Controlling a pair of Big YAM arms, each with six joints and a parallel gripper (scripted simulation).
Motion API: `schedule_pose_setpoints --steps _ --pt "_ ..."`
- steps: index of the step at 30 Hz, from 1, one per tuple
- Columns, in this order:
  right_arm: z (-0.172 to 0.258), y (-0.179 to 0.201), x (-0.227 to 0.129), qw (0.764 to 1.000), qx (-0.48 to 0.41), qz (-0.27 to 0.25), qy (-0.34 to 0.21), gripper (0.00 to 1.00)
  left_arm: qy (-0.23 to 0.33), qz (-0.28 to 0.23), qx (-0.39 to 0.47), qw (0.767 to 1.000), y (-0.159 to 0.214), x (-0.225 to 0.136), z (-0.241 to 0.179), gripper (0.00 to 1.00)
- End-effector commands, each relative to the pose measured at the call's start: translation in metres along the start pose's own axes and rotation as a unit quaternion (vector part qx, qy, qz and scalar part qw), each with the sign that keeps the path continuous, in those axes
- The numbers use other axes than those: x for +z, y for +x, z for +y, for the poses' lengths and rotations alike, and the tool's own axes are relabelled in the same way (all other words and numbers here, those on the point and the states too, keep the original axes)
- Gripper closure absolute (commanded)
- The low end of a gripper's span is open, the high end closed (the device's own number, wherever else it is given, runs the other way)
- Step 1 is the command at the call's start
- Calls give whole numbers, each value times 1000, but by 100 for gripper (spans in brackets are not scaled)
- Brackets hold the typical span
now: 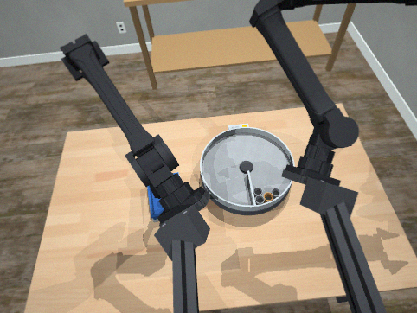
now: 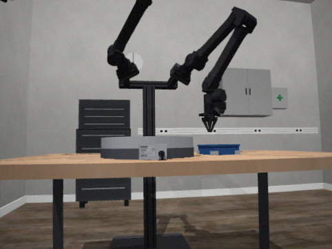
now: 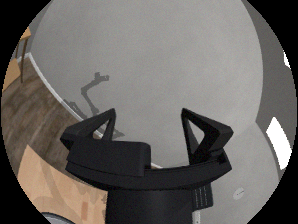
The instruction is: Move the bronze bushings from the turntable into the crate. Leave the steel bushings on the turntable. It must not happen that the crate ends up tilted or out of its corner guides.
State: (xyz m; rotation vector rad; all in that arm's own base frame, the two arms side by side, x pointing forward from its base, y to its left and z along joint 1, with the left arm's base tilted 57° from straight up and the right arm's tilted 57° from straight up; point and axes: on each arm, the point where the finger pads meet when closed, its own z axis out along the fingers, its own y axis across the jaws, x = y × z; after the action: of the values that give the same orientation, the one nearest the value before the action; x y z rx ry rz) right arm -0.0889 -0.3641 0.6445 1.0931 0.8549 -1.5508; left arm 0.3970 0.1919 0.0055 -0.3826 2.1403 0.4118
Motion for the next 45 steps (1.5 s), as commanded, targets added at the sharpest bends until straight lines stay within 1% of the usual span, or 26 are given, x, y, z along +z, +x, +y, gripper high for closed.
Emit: schedule_pose_setpoints --steps 1,7,11,12,14,17,20,26,28,37,40,43,45 --pt "-7 -33 -4 1000 -4 -27 8 0 5 8 -3 1000 12 -5 -7 87" --pt "-7 -33 -4 1000 -4 -27 8 0 6 20 -16 1000 28 -10 -17 87" --pt "-7 -33 -4 1000 -4 -27 8 0 5 17 -24 1000 28 -9 -22 87" --pt "-7 -33 -4 1000 -4 -27 8 0 5 9 -30 999 21 -5 -25 87" --pt "-7 -33 -4 1000 -4 -27 8 0 5 20 -40 999 36 -11 -31 87" --pt "-7 -33 -4 1000 -4 -27 8 0 4 20 -60 998 43 -13 -43 87" --pt "-7 -33 -4 1000 -4 -27 8 0 5 2 -88 996 31 -2 -61 87" --pt "-7 -33 -4 1000 -4 -27 8 0 6 0 -149 989 47 -1 -99 87" --pt "-7 -33 -4 1000 -4 -27 8 0 6 0 -149 989 47 -1 -99 87" --pt "-7 -33 -4 1000 -4 -27 8 0 7 -1 -255 967 81 -3 -168 87" --pt "-7 -33 -4 1000 -4 -27 8 0 3 7 -284 959 96 -3 -190 87" --pt "-7 -33 -4 1000 -4 -27 8 0 3 6 -313 950 106 -4 -209 87" --pt "-7 -33 -4 1000 -4 -27 8 0 3 6 -313 950 106 -4 -209 87"
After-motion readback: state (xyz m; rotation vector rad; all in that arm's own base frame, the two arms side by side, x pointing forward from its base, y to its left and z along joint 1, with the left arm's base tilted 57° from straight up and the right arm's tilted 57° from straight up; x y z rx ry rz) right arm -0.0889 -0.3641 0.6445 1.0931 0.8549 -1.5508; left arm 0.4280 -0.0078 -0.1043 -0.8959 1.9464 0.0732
